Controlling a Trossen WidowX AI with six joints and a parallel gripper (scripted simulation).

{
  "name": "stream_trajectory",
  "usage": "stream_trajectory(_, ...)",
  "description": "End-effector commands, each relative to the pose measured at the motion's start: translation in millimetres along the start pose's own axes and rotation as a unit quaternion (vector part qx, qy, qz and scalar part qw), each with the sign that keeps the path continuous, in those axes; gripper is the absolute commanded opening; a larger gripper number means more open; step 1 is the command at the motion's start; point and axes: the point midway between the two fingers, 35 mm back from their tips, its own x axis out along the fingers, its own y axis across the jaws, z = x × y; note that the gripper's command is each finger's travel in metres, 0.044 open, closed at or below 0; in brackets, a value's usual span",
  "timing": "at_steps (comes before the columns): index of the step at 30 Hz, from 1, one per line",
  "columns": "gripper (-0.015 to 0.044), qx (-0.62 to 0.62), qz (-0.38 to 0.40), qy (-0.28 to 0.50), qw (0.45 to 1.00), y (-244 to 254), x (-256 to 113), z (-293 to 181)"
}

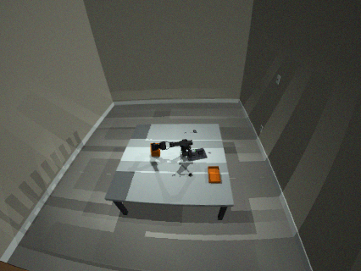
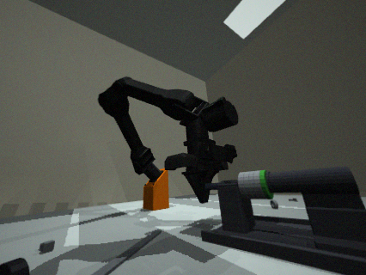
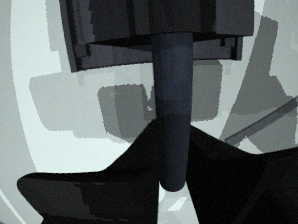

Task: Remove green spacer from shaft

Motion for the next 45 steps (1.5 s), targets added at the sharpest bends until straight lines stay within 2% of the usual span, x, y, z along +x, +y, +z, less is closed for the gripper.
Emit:
stream_trajectory(1,0.0000,-0.001,-0.001,0.000,1.000,-0.8,-0.5,-1.3)
stream_trajectory(45,0.0000,-0.001,-0.001,0.000,1.000,-0.8,-0.4,-6.6)
